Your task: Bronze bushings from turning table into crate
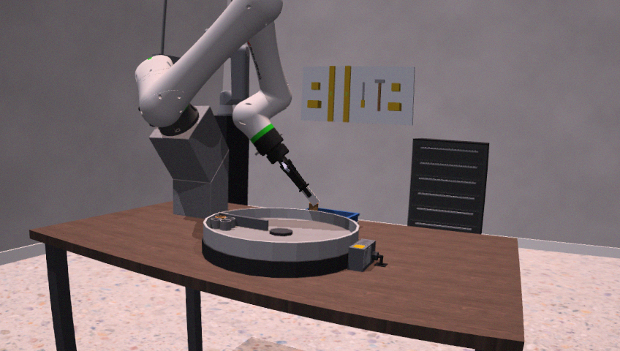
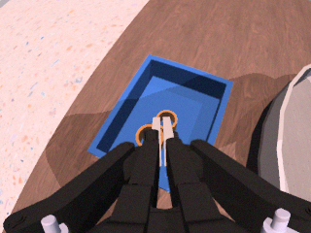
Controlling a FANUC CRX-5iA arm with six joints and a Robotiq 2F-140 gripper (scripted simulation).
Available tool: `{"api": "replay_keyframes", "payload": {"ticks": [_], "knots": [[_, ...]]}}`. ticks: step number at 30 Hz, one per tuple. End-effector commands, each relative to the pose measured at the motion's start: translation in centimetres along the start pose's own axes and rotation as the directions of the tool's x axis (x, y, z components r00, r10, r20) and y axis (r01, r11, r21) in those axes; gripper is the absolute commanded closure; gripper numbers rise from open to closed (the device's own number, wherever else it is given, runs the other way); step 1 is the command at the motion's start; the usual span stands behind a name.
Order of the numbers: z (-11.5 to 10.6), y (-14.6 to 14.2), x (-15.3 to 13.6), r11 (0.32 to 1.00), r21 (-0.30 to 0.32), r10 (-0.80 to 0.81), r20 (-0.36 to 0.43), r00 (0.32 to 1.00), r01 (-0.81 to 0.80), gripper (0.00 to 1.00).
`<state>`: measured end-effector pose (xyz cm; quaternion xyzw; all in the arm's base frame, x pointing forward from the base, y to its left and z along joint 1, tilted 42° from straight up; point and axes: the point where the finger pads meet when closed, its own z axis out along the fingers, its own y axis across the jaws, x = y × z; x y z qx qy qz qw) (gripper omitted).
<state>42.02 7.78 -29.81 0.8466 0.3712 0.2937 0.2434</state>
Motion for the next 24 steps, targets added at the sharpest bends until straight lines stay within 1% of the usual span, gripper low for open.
{"api": "replay_keyframes", "payload": {"ticks": [1,10,24], "knots": [[0.0,0.0,0.0,1.0,0.0,0.0,0.0,1.0,0.0,1.0],[0.5,0.0,-0.4,1.0,0.0,0.0,0.0,1.0,0.0,1.0],[2.3,0.0,-1.9,1.0,0.0,0.0,0.0,1.0,0.0,1.0]]}}
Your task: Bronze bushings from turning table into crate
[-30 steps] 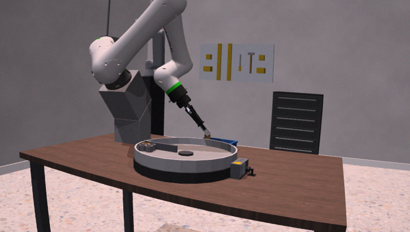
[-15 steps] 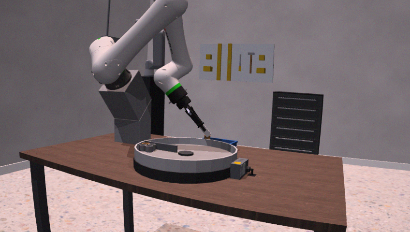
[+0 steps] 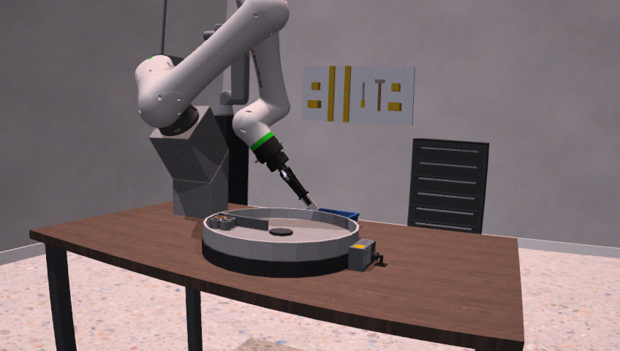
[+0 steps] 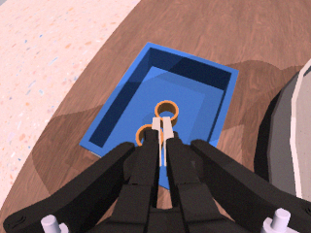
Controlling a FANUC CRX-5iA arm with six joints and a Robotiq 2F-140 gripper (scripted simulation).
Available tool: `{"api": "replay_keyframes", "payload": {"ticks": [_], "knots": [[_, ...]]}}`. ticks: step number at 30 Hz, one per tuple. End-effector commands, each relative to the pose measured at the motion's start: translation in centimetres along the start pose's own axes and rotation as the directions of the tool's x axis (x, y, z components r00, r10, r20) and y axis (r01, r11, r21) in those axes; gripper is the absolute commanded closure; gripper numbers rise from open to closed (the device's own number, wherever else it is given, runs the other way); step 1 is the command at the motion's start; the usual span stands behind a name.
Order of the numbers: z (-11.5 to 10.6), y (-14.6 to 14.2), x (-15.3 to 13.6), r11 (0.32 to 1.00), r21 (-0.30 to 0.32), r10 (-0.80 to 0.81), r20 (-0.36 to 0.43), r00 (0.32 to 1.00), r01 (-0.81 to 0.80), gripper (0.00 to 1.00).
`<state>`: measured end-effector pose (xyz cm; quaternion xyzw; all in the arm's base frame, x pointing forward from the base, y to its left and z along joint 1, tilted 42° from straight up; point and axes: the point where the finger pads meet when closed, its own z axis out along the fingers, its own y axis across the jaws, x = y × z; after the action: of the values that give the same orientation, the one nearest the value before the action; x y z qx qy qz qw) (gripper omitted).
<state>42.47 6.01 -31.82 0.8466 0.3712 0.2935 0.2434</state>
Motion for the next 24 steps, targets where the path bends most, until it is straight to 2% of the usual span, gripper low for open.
{"api": "replay_keyframes", "payload": {"ticks": [1,24], "knots": [[0.35,-0.01,-0.27,1.0,0.0,0.0,0.0,1.0,0.0,1.0],[1.11,0.0,-0.92,1.0,0.0,0.0,0.0,1.0,0.0,1.0]]}}
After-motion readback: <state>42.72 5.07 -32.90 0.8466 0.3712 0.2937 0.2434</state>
